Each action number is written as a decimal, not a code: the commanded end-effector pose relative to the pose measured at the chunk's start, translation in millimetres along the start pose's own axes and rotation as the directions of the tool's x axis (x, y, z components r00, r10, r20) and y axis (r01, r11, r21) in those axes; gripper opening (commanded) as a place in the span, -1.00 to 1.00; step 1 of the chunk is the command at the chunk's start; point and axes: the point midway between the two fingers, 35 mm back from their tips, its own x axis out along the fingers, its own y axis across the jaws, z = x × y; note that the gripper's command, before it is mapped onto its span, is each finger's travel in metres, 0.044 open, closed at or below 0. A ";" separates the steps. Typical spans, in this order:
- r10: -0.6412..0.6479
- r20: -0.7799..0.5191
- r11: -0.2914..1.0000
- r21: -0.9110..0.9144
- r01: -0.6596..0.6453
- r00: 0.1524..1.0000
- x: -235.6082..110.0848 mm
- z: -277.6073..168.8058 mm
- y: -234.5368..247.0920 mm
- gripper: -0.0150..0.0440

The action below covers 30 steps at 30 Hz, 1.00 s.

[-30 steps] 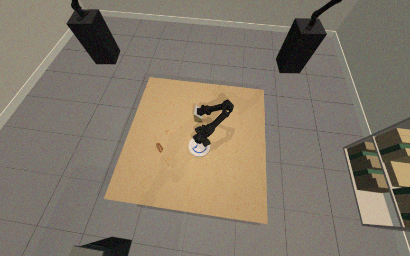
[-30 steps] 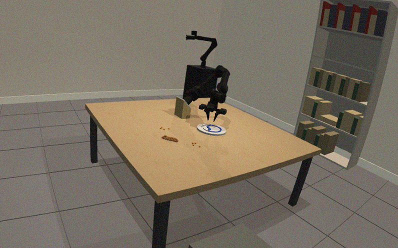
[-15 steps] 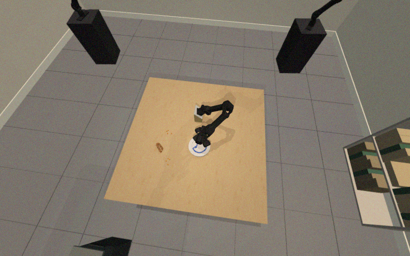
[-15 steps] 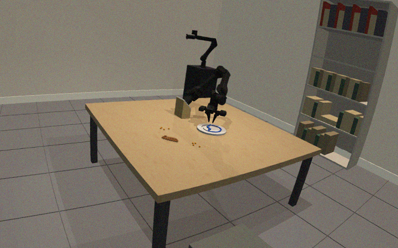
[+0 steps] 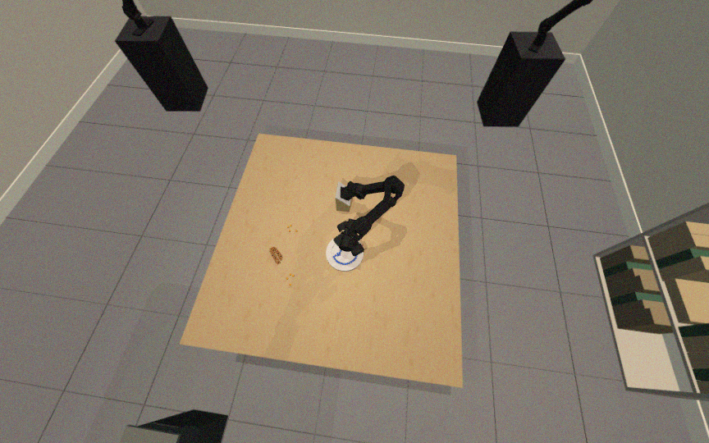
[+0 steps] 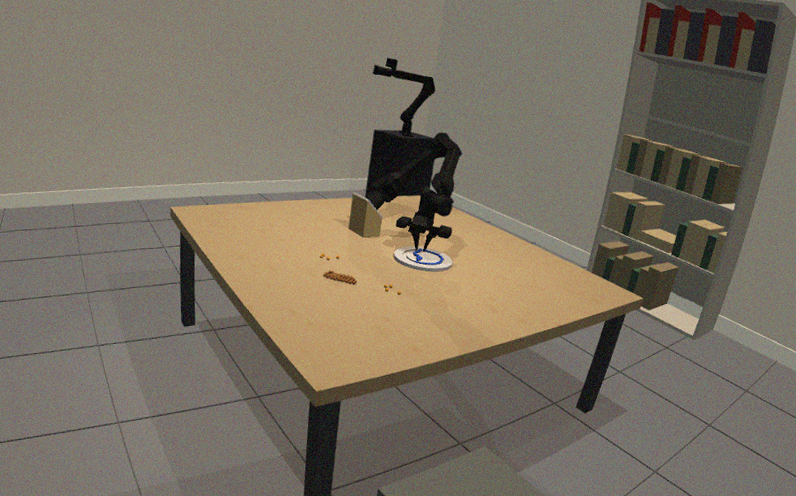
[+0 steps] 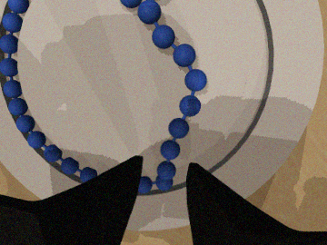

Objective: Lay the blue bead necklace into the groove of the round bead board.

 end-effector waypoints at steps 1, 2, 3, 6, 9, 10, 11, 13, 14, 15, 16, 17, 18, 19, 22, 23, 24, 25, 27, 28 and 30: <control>0.000 0.000 1.000 0.000 0.000 1.000 -0.2 0.1 0.1 -0.26; 0.000 0.000 1.000 0.000 0.000 1.000 -0.2 0.1 0.1 -0.35; 0.000 0.000 1.000 0.000 0.000 1.000 -0.2 0.1 0.1 -0.44; 0.000 0.000 1.000 0.000 0.000 1.000 -0.2 0.1 0.1 -0.49; 0.000 0.000 1.000 0.000 0.000 1.000 -0.2 0.1 0.1 -0.49; 0.000 0.000 1.000 0.000 0.000 1.000 -0.2 0.1 0.1 -0.49; 0.000 0.000 1.000 0.000 0.000 1.000 -0.2 0.1 0.1 -0.49; 0.000 0.000 1.000 0.000 0.000 1.000 -0.2 0.1 0.1 -0.49; 0.000 0.000 1.000 0.000 0.000 1.000 -0.2 0.1 0.1 -0.49; 0.000 0.000 1.000 0.000 0.000 1.000 -0.2 0.1 0.1 -0.49; 0.000 0.000 1.000 0.000 0.000 1.000 -0.2 0.1 0.1 -0.49; 0.000 0.000 1.000 0.000 0.000 1.000 -0.2 0.1 0.1 -0.49; 0.000 0.000 1.000 0.000 0.000 1.000 -0.2 0.1 0.1 -0.49; 0.000 0.000 1.000 0.000 0.000 1.000 -0.2 0.1 0.1 -0.49; 0.000 0.000 1.000 0.000 0.000 1.000 -0.2 0.1 0.1 -0.49; 0.000 0.000 1.000 0.000 0.000 1.000 -0.2 0.1 0.1 -0.49; 0.000 0.000 1.000 0.000 0.000 1.000 -0.2 0.1 0.1 -0.49; 0.000 0.000 1.000 0.000 0.000 1.000 -0.2 0.1 0.1 -0.49; 0.000 0.000 1.000 0.000 0.000 1.000 -0.2 0.1 0.1 -0.49; 0.000 0.000 1.000 0.000 0.000 1.000 -0.2 0.1 0.1 -0.49; 0.000 0.000 1.000 0.000 0.000 1.000 -0.2 0.1 0.1 -0.49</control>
